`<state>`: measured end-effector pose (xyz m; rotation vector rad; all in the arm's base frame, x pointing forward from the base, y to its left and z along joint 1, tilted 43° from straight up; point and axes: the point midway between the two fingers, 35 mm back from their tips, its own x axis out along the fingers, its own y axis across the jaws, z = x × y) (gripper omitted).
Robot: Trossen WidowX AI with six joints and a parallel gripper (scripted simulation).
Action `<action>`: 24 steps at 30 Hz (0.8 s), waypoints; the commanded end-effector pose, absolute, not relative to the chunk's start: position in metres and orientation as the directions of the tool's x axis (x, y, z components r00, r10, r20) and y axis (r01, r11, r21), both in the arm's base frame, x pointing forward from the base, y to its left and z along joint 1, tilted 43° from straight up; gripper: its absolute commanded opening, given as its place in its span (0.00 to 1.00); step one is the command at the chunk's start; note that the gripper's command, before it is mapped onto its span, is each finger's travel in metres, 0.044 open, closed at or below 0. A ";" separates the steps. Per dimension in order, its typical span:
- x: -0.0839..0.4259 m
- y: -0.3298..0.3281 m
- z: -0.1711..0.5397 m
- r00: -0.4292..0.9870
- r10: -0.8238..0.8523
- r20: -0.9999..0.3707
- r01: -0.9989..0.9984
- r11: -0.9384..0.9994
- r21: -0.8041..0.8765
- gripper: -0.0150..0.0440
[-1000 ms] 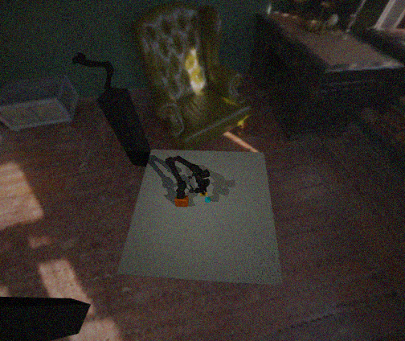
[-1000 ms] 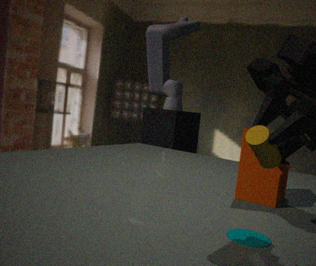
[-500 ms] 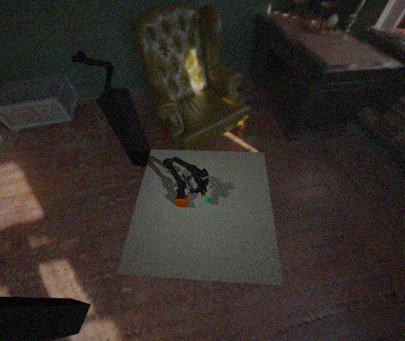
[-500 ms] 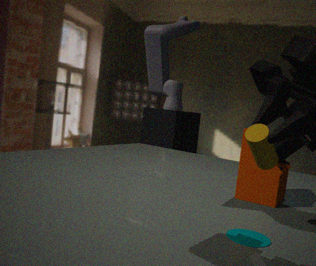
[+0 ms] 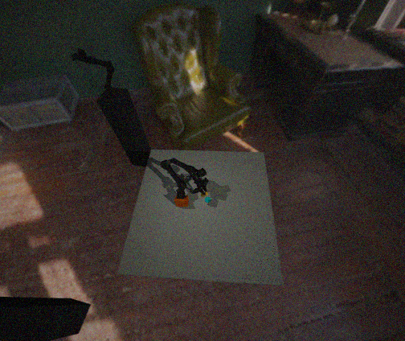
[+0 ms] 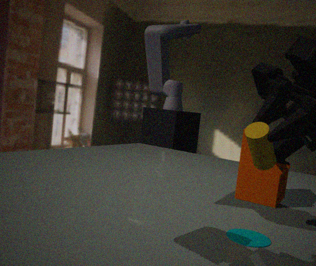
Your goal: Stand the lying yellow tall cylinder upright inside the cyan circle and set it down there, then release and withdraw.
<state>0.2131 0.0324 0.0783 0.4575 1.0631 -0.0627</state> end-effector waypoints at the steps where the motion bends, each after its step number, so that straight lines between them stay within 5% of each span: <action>1: 0.211 0.032 0.076 0.512 0.156 -0.845 0.276 0.901 0.334 0.43; 24: 0.212 0.031 0.077 0.637 0.118 -0.762 0.299 0.873 0.385 0.43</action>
